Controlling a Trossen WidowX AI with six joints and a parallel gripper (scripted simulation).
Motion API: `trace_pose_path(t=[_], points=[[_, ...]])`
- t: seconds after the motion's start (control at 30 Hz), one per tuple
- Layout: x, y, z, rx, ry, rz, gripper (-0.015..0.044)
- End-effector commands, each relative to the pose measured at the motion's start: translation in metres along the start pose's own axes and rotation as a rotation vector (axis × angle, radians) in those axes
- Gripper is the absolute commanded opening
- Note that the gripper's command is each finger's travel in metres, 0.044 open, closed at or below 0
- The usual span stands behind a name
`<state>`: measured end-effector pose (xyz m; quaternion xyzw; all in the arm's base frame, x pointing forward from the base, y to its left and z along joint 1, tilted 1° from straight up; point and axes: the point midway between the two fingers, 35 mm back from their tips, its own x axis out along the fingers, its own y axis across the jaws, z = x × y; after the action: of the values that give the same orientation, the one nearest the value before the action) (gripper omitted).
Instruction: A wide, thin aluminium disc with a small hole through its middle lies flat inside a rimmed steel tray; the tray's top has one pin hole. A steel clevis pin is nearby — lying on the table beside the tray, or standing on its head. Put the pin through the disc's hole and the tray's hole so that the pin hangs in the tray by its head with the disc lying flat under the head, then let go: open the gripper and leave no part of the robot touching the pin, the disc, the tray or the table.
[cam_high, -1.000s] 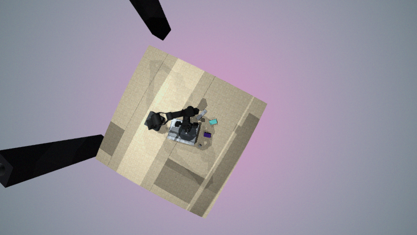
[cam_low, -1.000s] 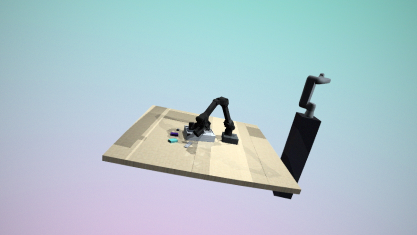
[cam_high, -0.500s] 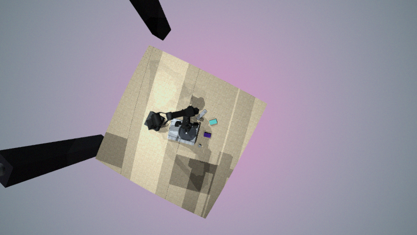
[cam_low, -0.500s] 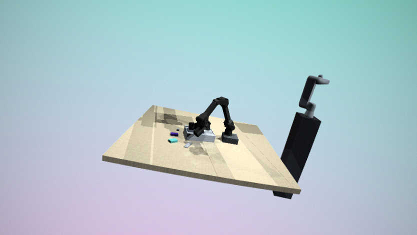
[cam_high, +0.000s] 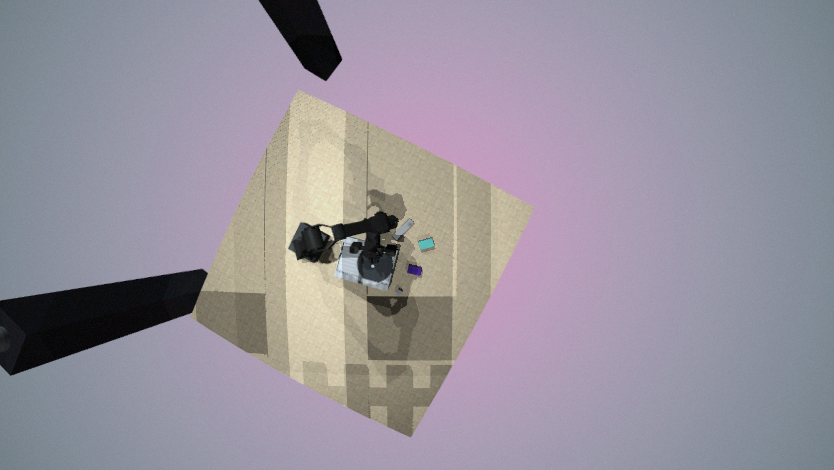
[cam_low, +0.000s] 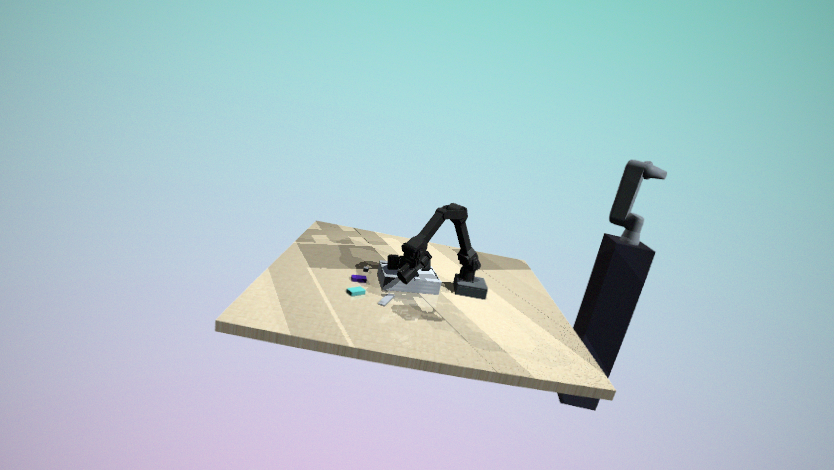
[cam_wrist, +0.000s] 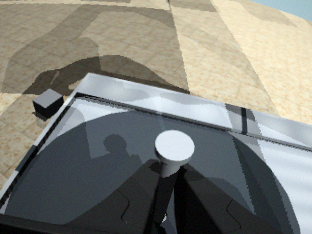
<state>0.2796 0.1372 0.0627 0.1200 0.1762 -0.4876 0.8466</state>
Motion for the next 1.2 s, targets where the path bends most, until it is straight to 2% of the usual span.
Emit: trace_pose_path(t=[0.0, 1.17], points=[[-0.0004, -0.0005, -0.001, 0.004, 0.002, -0.004, 0.0], [-0.0004, -0.0071, -0.0023, 0.003, 0.002, -0.004, 0.0]])
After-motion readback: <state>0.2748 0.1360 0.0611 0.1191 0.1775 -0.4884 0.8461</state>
